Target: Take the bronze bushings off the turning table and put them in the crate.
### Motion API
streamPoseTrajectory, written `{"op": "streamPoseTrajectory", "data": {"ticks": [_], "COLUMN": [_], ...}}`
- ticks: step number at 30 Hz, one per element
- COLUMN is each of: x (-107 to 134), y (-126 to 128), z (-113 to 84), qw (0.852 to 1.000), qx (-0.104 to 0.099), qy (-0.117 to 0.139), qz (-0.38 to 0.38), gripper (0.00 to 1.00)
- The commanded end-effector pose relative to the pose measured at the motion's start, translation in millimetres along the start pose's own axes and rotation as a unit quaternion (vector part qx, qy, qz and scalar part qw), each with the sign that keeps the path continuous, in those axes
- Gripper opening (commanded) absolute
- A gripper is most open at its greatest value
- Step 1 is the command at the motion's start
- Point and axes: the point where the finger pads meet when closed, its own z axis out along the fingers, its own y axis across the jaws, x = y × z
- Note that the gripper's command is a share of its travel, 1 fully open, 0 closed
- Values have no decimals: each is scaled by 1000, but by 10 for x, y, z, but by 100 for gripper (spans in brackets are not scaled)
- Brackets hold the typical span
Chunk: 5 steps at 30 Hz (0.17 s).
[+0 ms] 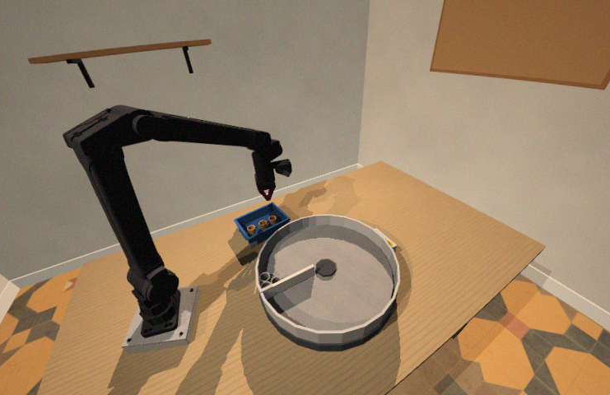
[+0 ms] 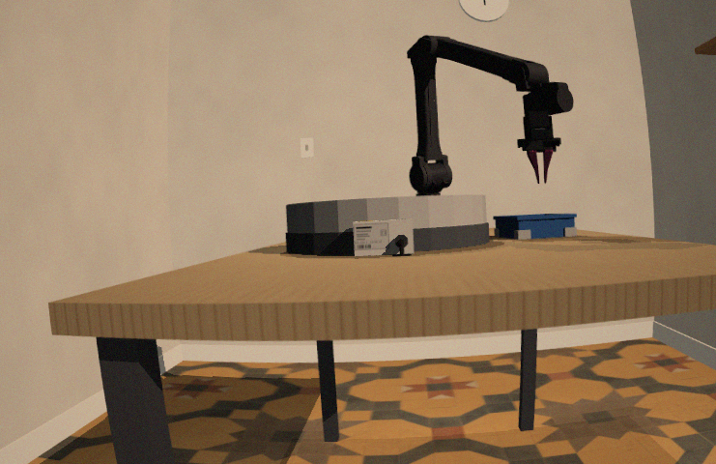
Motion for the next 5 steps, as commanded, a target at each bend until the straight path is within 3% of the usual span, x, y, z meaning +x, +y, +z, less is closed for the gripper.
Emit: {"op": "streamPoseTrajectory", "data": {"ticks": [1, 5], "x": [-141, -141], "y": [199, 199], "z": [-211, -211], "qw": [1000, 1000], "qx": [-17, -17], "qy": [-20, -20], "qz": [2, 2], "gripper": [13, 13]}}
